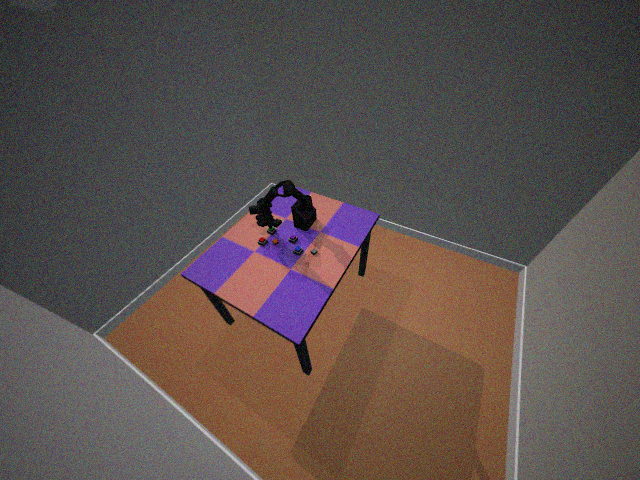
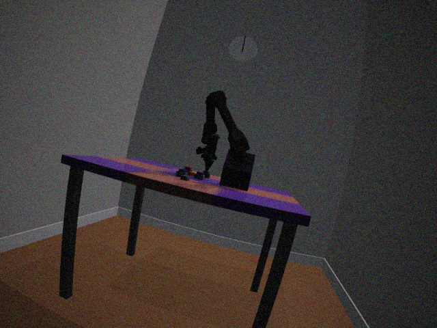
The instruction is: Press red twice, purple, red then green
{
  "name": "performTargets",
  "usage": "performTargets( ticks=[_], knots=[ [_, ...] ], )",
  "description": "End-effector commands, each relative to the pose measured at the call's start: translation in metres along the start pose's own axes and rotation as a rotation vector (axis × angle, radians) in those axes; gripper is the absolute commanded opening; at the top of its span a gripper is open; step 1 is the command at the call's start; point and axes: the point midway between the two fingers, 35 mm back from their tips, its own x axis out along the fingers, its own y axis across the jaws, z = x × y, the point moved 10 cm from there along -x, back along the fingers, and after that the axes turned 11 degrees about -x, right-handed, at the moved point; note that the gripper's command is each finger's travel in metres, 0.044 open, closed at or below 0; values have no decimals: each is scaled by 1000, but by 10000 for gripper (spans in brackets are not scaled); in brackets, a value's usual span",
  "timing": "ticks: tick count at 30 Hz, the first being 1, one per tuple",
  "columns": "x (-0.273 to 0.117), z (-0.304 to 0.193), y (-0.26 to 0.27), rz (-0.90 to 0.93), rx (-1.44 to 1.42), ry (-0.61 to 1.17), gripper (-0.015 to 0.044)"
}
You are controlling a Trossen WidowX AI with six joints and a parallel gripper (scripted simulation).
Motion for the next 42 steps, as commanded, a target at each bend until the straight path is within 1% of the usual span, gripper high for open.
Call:
performTargets(
  ticks=[1,20,21,24,28,30,33,37,42],
  knots=[
    [7,-2,1,7,6,-1,20],
    [8,-2,1,7,6,-1,20],
    [5,-1,1,3,2,0,20],
    [-23,-2,1,5,6,-1,20],
    [-26,-2,1,5,7,-1,20],
    [-30,8,6,-5,10,3,72],
    [-48,48,34,-44,20,10,151],
    [-65,96,88,-76,25,7,256],
    [-76,134,169,-80,22,-7,387]
  ],
)
